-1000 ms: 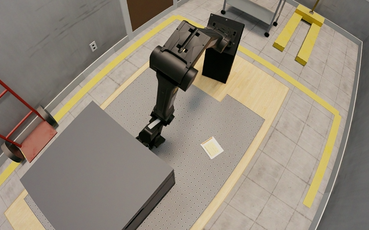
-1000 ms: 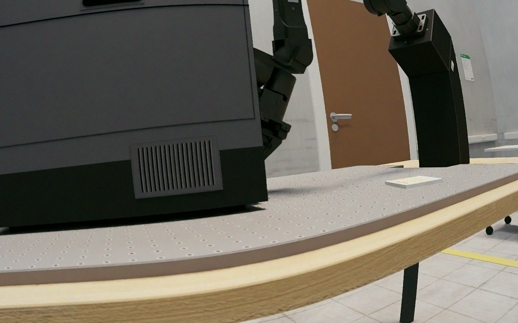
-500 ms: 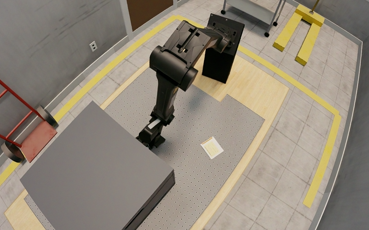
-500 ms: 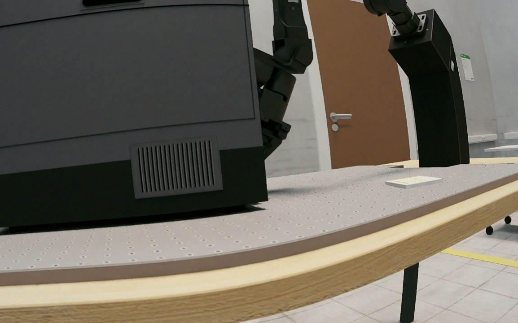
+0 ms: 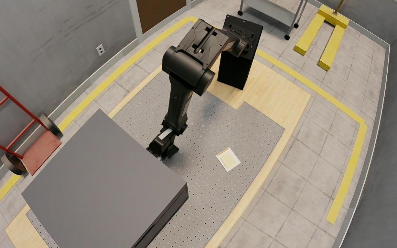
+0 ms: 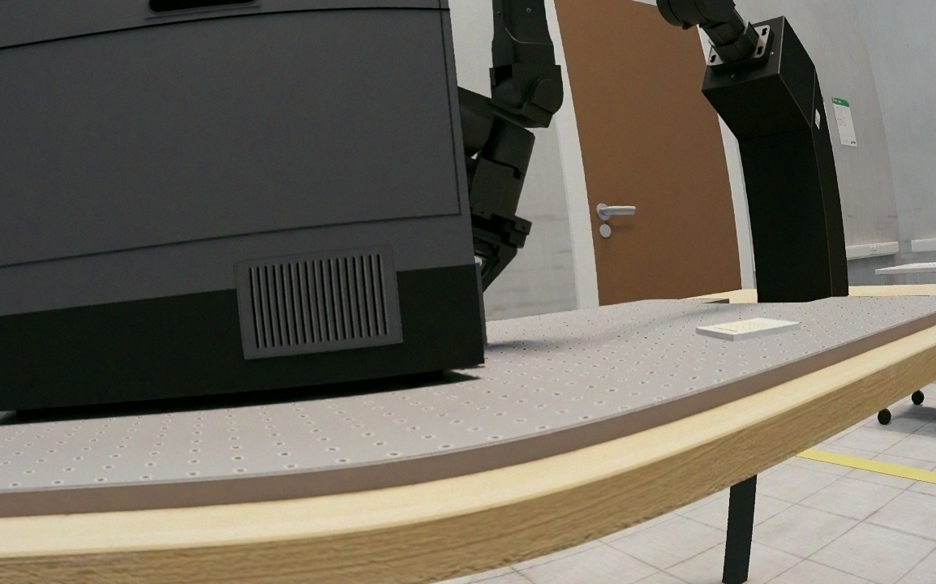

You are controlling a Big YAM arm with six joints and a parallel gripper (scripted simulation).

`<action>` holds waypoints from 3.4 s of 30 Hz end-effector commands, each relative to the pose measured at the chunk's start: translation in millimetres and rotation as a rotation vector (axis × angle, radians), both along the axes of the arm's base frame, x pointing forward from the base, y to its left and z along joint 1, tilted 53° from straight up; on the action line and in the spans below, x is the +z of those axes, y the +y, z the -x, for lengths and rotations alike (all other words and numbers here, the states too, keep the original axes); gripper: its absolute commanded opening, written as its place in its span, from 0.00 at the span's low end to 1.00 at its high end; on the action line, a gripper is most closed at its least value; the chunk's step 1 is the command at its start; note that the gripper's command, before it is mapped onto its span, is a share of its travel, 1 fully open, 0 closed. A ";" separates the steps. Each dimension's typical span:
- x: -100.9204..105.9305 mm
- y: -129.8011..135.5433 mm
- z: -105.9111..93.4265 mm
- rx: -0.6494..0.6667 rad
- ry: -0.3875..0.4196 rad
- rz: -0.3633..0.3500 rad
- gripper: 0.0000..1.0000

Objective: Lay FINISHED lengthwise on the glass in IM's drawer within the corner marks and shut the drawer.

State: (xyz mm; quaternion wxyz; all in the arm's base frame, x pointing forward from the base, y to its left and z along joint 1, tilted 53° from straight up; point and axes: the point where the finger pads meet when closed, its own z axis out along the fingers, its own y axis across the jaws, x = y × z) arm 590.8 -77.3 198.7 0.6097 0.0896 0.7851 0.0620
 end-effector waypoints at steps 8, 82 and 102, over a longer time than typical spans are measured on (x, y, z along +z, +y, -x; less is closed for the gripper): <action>-88.9 16.3 25.8 0.020 0.182 -0.036 0.08; -100.4 18.0 31.9 0.019 0.184 -0.039 0.08; -90.8 17.7 31.9 0.029 0.045 0.014 0.08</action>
